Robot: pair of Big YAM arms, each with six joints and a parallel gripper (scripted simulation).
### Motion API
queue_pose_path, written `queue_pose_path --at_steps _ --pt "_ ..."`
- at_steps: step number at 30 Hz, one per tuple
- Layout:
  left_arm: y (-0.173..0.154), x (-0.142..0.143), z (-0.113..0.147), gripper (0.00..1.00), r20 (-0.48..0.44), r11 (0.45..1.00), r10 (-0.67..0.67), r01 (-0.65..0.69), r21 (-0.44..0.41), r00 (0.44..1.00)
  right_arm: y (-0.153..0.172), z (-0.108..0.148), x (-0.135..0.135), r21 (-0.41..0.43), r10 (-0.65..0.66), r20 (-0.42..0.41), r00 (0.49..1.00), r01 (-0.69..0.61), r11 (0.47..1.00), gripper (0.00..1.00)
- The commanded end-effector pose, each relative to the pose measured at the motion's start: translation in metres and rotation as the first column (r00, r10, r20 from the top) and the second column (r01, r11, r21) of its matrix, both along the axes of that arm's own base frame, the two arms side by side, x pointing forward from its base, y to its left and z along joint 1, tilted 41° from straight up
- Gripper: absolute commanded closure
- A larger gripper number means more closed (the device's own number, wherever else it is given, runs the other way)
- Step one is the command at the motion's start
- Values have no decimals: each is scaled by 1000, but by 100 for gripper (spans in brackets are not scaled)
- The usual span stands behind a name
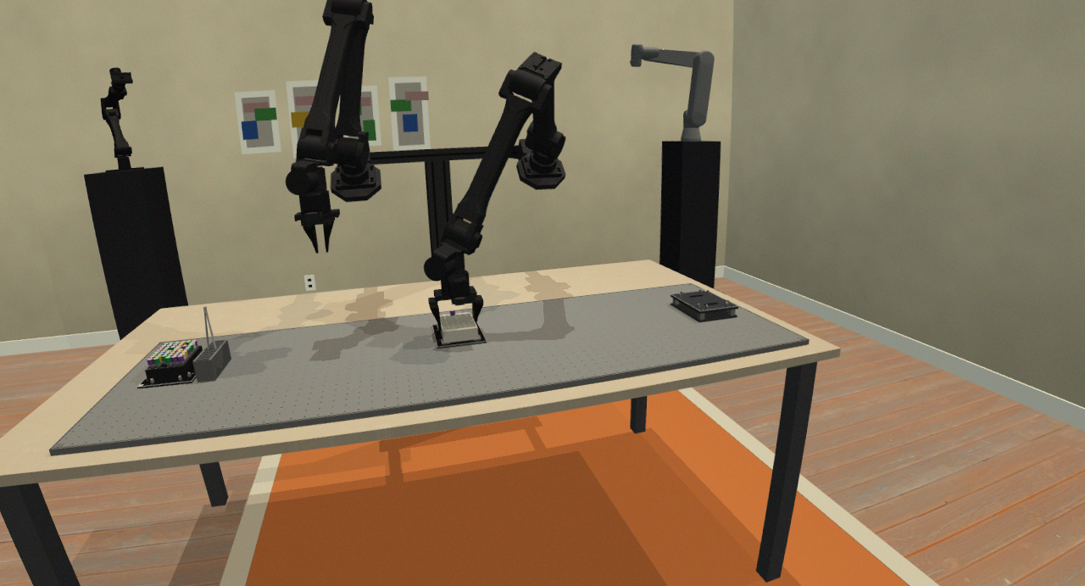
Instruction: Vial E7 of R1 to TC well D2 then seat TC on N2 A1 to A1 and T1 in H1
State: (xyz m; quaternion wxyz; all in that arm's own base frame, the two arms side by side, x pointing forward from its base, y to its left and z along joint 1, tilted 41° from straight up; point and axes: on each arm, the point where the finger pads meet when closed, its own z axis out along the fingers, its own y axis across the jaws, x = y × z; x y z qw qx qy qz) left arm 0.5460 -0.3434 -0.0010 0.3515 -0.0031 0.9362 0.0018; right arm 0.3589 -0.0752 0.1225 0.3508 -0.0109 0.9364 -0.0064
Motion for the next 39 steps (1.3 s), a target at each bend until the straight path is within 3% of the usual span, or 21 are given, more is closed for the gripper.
queue_pose_path --at_steps 1,39 --pt "0 -3 15 100 7 1000 -7 7 -2 1000 -2 8 4 0 -8 16 1000 8 1000 76" --pt "-12 -19 35 100 16 1000 -11 11 -19 1000 -2 8 4 0 -8 16 1000 8 1000 76"
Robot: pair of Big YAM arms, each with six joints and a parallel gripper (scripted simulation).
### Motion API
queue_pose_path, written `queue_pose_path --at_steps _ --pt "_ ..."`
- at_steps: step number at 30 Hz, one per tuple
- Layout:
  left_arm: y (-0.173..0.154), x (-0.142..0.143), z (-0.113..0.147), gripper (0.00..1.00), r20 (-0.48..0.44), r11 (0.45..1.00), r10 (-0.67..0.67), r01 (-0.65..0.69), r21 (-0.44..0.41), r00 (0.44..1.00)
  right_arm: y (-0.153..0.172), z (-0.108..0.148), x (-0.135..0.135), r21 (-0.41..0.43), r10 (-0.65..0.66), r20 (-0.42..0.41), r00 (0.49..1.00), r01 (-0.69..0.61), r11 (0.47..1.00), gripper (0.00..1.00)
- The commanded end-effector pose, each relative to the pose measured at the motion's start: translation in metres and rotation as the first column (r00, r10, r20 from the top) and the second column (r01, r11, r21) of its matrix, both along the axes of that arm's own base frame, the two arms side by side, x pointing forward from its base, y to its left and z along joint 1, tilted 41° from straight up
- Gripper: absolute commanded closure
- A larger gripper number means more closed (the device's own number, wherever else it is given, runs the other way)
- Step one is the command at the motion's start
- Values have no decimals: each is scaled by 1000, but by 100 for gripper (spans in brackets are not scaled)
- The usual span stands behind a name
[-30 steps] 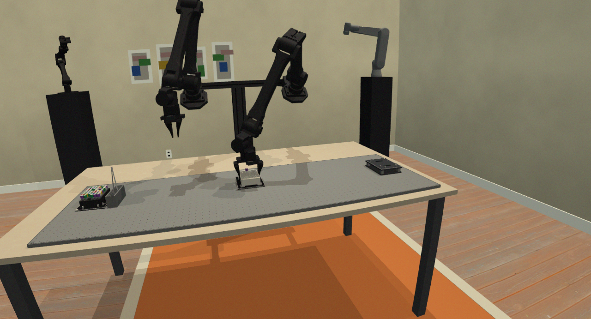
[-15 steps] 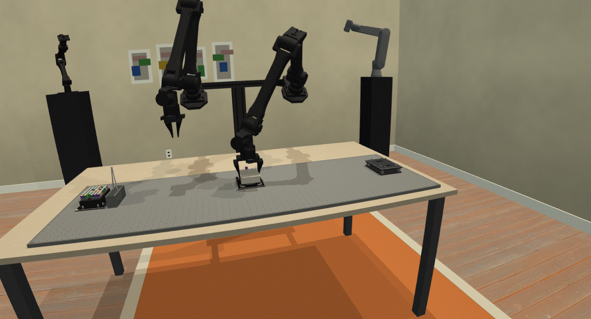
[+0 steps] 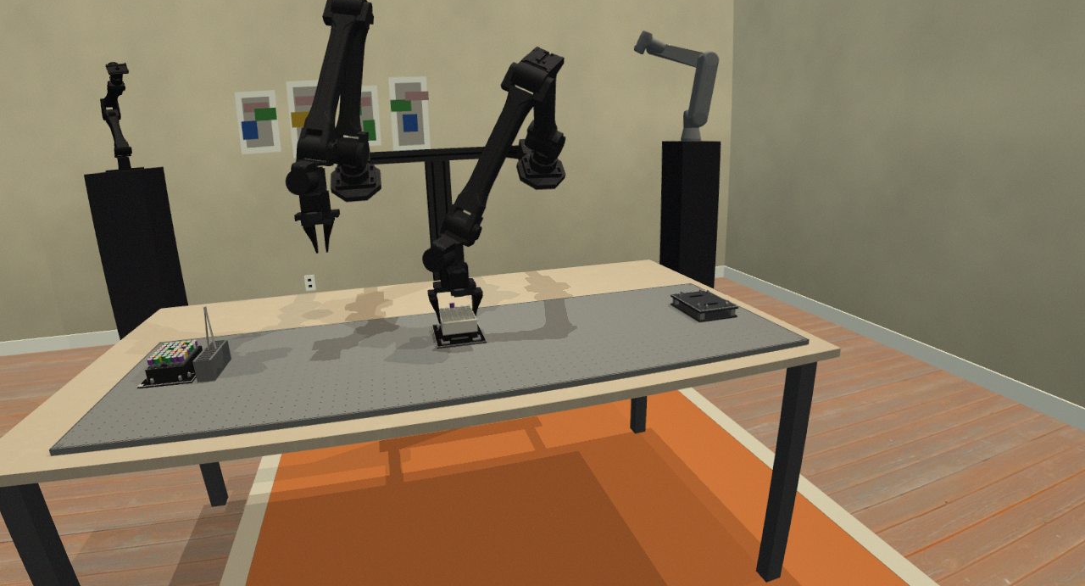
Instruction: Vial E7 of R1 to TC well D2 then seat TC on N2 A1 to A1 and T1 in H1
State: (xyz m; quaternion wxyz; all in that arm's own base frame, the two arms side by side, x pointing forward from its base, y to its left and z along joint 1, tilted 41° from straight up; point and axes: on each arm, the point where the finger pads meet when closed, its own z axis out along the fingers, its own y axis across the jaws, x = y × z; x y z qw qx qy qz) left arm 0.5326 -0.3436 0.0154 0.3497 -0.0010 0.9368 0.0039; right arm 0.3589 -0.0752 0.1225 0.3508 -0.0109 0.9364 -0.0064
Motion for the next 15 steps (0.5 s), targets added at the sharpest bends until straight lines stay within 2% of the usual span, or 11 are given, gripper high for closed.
queue_pose_path --at_steps 1,15 --pt "-11 -9 17 100 15 1000 -9 9 -19 1000 -2 8 4 0 -8 16 1000 8 1000 76" --pt "-13 -13 26 100 19 1000 -9 10 -23 1000 -2 8 4 0 -8 16 1000 8 1000 76"
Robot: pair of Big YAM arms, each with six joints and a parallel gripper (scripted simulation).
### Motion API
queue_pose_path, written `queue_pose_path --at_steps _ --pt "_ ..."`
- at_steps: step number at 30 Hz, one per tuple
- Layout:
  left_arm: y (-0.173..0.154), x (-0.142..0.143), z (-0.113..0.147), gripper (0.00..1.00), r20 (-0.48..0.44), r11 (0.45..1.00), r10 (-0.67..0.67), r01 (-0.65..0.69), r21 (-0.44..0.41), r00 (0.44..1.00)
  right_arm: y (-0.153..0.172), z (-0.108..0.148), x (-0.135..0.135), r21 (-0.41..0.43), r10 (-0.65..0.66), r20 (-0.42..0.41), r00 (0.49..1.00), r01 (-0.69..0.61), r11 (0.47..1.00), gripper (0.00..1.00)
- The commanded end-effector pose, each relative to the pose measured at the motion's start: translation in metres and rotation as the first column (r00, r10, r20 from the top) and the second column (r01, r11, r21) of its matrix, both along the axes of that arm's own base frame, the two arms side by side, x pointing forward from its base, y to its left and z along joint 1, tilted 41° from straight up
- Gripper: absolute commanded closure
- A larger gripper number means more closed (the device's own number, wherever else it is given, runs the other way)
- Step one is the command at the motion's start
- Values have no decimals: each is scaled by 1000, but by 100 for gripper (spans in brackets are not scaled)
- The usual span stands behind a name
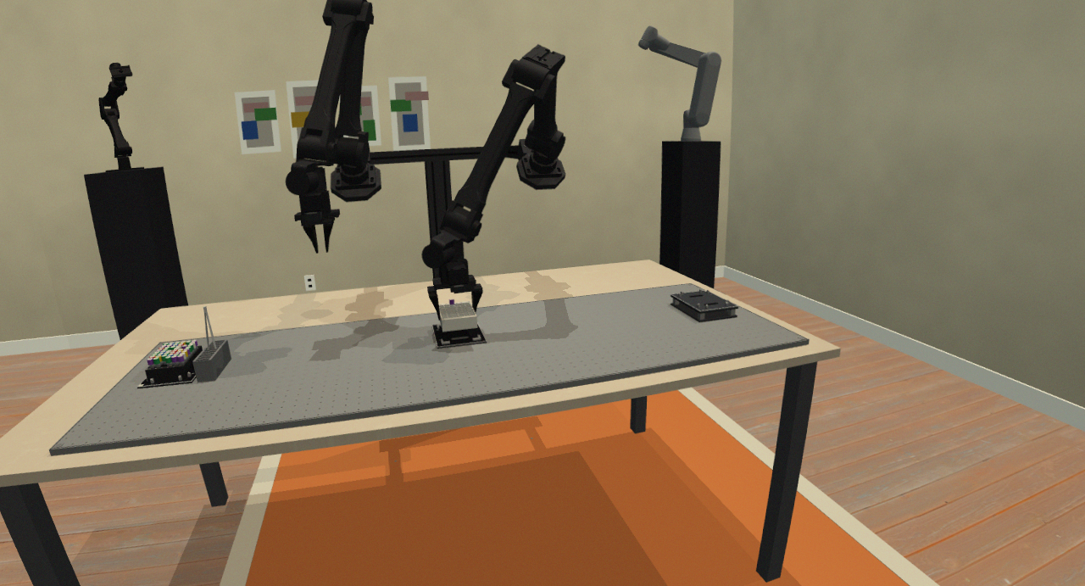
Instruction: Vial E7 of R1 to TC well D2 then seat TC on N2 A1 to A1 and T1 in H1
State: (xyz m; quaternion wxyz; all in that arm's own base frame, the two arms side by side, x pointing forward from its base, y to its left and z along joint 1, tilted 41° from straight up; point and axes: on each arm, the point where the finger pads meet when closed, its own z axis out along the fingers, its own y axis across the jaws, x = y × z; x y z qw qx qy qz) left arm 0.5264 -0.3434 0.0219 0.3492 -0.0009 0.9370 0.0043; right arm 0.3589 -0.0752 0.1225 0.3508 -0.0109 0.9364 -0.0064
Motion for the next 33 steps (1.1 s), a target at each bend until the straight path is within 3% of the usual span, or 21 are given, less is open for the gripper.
queue_pose_path --at_steps 1,33 --pt "-13 -6 19 100 20 1000 -9 10 -24 1000 -2 8 4 0 -8 16 1000 8 1000 76" --pt "-6 0 11 100 15 1000 -2 2 -14 1000 -2 8 4 0 -8 16 1000 8 1000 76"
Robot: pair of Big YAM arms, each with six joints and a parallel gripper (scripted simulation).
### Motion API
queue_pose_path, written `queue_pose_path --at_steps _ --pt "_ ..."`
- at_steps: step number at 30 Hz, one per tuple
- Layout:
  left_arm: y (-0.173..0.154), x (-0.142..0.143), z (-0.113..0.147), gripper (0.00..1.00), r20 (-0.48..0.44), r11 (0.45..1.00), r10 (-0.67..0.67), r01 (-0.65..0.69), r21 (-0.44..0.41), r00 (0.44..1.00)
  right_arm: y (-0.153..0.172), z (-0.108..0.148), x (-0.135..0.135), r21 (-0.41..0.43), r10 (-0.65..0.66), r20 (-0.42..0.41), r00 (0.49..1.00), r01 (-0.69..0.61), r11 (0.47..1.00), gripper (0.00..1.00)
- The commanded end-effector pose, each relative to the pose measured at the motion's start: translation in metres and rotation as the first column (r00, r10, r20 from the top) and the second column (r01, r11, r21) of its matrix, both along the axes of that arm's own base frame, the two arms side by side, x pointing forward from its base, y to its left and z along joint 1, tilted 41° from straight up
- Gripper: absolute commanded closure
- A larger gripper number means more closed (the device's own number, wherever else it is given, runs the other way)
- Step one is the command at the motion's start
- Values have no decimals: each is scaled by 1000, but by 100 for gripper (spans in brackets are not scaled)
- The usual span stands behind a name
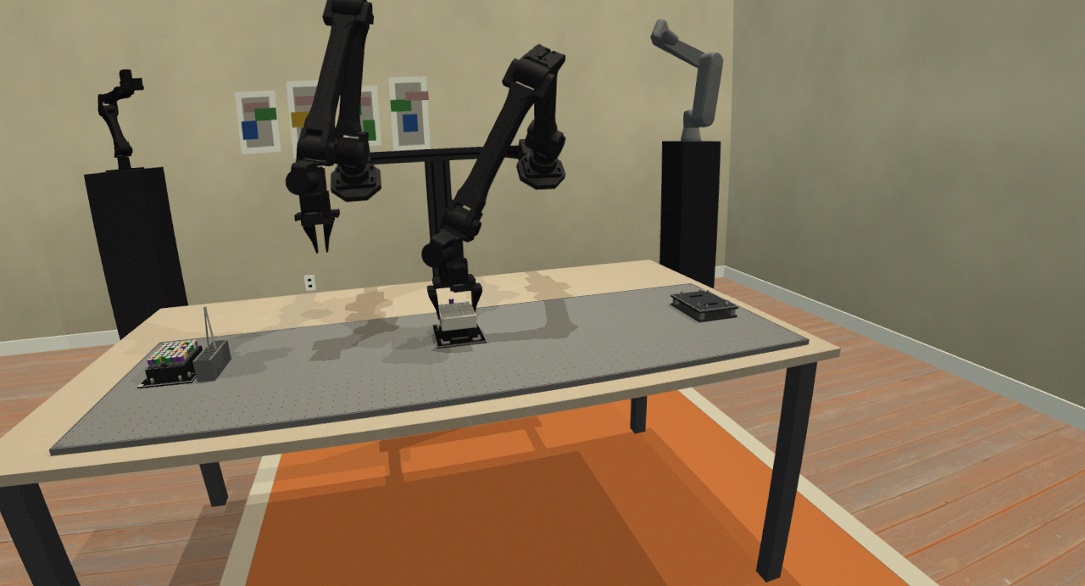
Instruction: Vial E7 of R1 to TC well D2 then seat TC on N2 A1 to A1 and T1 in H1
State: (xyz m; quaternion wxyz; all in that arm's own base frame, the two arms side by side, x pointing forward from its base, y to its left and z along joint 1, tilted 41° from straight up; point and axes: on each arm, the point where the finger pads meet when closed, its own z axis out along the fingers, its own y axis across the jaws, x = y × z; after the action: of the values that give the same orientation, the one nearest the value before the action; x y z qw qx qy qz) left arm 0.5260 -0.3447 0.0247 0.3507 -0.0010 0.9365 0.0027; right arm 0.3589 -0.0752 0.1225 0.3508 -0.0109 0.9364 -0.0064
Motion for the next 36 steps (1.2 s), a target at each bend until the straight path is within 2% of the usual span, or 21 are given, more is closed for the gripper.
queue_pose_path --at_steps 1,5,6,12,17,20,25,28,29,36 --pt "-5 1 8 100 12 1000 -1 1 -11 1000 -2 8 4 0 -8 16 1000 8 1000 76" --pt "-5 1 8 100 12 1000 -1 1 -11 1000 -2 8 4 0 -8 16 1000 8 1000 76" --pt "-9 -10 15 100 10 1000 -8 8 -15 1000 -2 8 4 0 -8 16 1000 8 1000 76" --pt "-13 -12 29 100 21 1000 -8 8 -24 1000 -2 8 4 0 -8 16 1000 8 1000 76" --pt "-10 -22 30 100 10 1000 -8 8 -15 1000 -2 8 4 0 -8 16 1000 8 1000 76" --pt "-4 -17 33 100 14 1000 4 -4 -18 1000 -2 8 4 0 -8 16 1000 8 1000 76" --pt "-9 -29 36 100 10 1000 -8 8 -15 1000 -2 8 4 0 -8 16 1000 8 1000 76" --pt "-14 -24 43 100 26 999 -8 9 -31 1000 -2 8 4 0 -8 16 1000 8 1000 76" --pt "-5 -19 31 100 13 1000 -1 1 -12 1000 -2 8 4 0 -8 16 1000 8 1000 76" --pt "-5 -19 31 100 13 1000 -1 1 -12 1000 -2 8 4 0 -8 16 1000 8 1000 76"
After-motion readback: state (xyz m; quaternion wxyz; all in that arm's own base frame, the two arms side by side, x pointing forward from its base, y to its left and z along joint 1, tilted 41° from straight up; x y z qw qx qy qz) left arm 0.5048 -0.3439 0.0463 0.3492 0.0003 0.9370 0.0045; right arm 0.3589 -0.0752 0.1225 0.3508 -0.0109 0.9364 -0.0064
